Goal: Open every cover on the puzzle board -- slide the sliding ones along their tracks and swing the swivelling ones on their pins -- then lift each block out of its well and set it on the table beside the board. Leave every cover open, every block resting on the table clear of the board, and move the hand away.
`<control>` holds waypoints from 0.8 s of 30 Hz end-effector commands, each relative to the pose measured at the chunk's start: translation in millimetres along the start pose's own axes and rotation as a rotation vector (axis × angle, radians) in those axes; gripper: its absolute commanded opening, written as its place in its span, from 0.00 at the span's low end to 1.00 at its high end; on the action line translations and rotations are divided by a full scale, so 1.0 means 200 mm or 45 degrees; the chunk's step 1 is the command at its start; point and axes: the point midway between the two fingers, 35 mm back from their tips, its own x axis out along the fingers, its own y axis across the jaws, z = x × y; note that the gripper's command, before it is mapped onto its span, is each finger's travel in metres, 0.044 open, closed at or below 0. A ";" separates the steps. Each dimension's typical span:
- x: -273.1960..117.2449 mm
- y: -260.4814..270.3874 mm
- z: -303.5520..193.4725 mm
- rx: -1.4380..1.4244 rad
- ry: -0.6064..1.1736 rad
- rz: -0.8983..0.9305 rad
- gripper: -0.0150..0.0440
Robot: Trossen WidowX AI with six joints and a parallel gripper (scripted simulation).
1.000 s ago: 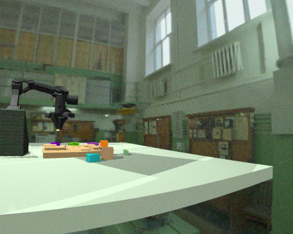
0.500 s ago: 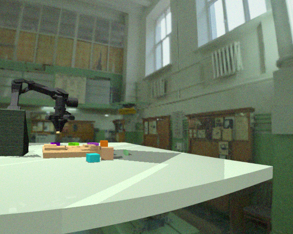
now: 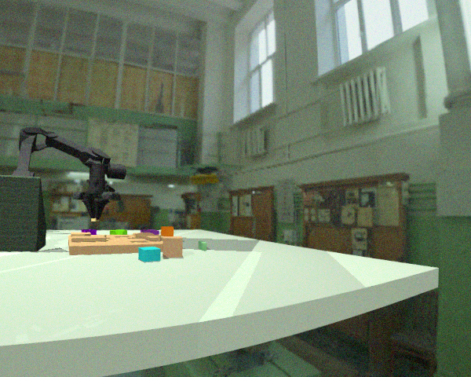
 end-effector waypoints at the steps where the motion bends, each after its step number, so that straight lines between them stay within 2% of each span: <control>1: 0.04 -0.01 -0.01 0.007 0.007 -0.004 0.39; 24: 0.23 0.01 -0.01 0.007 0.001 0.000 0.39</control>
